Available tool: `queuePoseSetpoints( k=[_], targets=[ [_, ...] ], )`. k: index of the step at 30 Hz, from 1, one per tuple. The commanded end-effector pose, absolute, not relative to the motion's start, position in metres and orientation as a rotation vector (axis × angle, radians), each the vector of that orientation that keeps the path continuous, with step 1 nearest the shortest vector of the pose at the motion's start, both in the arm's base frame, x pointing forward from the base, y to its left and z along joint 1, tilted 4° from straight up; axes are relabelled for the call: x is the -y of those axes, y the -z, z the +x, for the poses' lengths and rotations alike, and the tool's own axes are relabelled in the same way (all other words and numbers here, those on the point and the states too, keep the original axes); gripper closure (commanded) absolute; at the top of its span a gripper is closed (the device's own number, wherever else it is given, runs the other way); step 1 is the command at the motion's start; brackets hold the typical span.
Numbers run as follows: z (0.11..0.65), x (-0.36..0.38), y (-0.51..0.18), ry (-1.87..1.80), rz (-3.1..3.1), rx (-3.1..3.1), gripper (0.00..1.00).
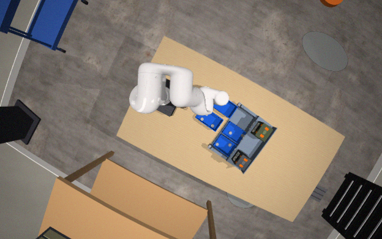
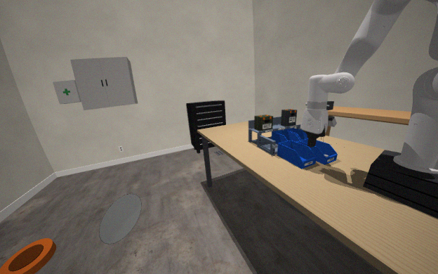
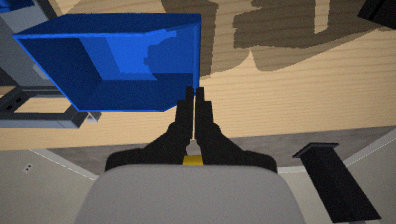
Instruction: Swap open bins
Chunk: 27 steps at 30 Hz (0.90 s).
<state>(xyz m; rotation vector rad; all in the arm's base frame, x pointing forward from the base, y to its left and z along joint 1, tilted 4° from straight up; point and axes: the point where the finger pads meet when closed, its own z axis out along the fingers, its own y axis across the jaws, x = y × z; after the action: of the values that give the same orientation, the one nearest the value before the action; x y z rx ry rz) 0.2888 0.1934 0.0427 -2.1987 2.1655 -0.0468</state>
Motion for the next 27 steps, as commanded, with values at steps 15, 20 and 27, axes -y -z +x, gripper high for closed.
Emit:
queuePoseSetpoints(
  k=[15, 20, 27],
  targets=[
    [0.355, -0.161, -0.085, -0.020, -1.100, -2.864, 1.00],
    [0.368, -0.151, -0.096, -0.045, -0.723, -2.976, 1.00],
    [0.371, -0.148, -0.098, -0.046, -0.218, -3.064, 1.00]
  ],
)
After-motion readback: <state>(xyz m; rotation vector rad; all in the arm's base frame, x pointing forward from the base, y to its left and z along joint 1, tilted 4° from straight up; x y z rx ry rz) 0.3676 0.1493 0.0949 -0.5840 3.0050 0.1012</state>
